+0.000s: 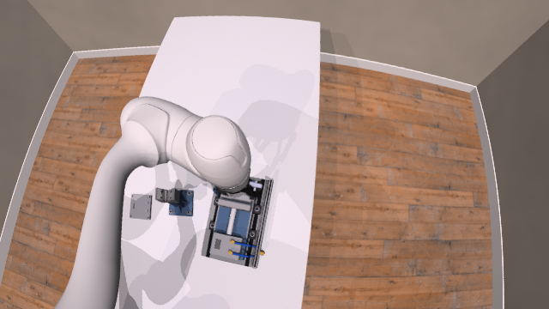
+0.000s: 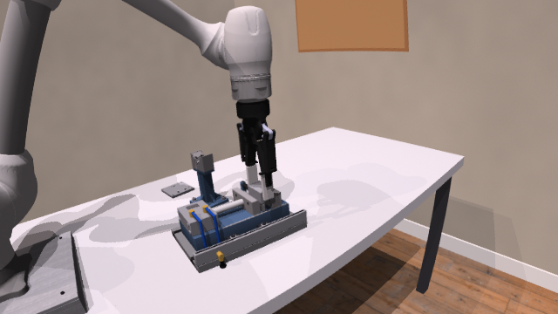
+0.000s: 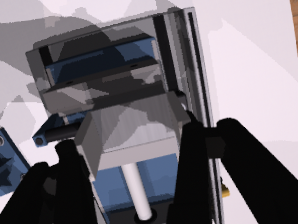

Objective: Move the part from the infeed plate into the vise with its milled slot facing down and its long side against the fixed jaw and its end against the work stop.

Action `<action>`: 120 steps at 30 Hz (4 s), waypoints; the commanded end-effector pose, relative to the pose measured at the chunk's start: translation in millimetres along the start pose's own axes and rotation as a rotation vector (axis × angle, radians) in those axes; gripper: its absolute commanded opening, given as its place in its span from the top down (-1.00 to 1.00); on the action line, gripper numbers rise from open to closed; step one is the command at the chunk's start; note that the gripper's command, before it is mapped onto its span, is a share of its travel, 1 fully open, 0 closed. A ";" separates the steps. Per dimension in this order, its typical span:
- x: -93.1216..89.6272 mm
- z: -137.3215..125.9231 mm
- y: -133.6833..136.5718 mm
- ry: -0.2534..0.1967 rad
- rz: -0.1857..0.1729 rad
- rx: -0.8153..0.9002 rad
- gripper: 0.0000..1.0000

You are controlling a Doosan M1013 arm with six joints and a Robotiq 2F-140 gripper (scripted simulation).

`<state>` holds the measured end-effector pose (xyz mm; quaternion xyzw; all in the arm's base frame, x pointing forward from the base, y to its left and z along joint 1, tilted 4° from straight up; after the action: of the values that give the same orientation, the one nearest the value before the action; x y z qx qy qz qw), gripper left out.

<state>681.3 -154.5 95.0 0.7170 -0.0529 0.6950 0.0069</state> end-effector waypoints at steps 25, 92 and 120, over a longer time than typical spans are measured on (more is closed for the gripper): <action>-2.0 0.0 0.0 0.000 0.000 0.000 1.00; -2.4 0.0 0.0 0.000 0.000 0.000 0.06; 19.5 0.0 0.0 0.000 0.000 0.000 0.06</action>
<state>681.6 -155.3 107.4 0.7170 -0.0528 0.6951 0.0070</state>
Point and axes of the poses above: the point where the finger pads meet when closed, its own x axis back along the fingers, its own y axis across the jaws, z = x × y, the point moved 3 cm from there along x, back along the fingers
